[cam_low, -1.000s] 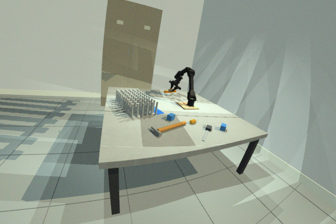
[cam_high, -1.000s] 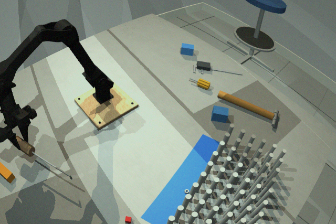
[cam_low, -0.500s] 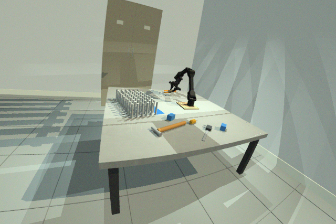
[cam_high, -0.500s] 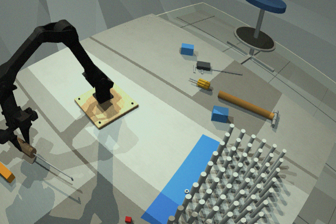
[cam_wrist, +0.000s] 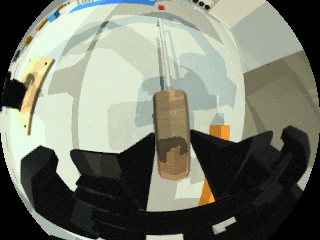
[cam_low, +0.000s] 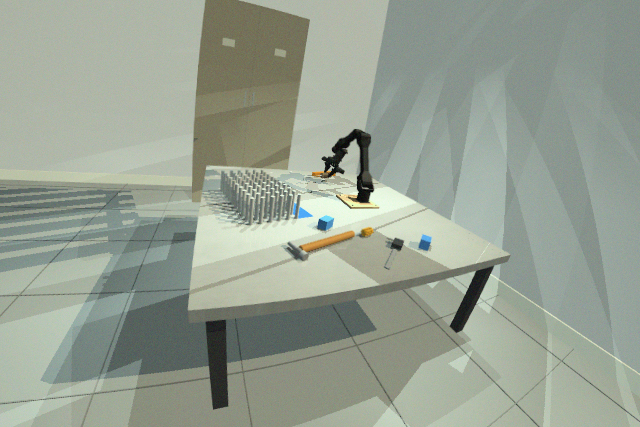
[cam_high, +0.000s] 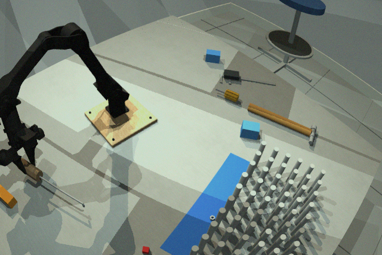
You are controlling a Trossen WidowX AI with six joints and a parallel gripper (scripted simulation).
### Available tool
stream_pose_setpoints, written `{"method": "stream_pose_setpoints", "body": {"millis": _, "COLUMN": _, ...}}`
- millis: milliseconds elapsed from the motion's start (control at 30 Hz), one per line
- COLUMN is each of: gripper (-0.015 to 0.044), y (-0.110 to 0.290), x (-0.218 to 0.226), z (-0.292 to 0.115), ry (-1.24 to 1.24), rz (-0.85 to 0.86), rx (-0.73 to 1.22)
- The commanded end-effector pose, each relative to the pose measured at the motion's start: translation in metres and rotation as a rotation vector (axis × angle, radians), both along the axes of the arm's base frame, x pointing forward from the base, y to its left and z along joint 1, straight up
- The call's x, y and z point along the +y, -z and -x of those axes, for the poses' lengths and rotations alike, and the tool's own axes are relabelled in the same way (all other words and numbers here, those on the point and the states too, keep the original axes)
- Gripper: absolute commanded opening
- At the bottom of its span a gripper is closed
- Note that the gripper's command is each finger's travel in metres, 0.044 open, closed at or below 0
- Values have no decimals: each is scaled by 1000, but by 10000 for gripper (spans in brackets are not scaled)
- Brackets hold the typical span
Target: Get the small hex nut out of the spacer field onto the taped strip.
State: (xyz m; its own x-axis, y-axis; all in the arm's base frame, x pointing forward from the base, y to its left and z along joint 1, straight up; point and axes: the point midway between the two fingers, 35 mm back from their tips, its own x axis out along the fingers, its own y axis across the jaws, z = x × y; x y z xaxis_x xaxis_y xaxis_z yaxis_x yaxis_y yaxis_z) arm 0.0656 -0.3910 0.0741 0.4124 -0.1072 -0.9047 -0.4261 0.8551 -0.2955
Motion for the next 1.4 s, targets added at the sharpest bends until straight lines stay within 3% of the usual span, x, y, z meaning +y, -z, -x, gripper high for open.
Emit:
{"method": "stream_pose_setpoints", "body": {"millis": 0, "gripper": 0, "y": 2, "x": 0, "z": -1, "ry": -3, "rz": 1, "rx": -7}}
{"method": "stream_pose_setpoints", "body": {"millis": 1033, "gripper": 0, "y": 24, "x": 6, "z": -1, "ry": -3, "rz": 1, "rx": -7}}
{"method": "stream_pose_setpoints", "body": {"millis": 1367, "gripper": 262, "y": 22, "x": 5, "z": 0, "ry": 0, "rz": 0, "rx": 0}}
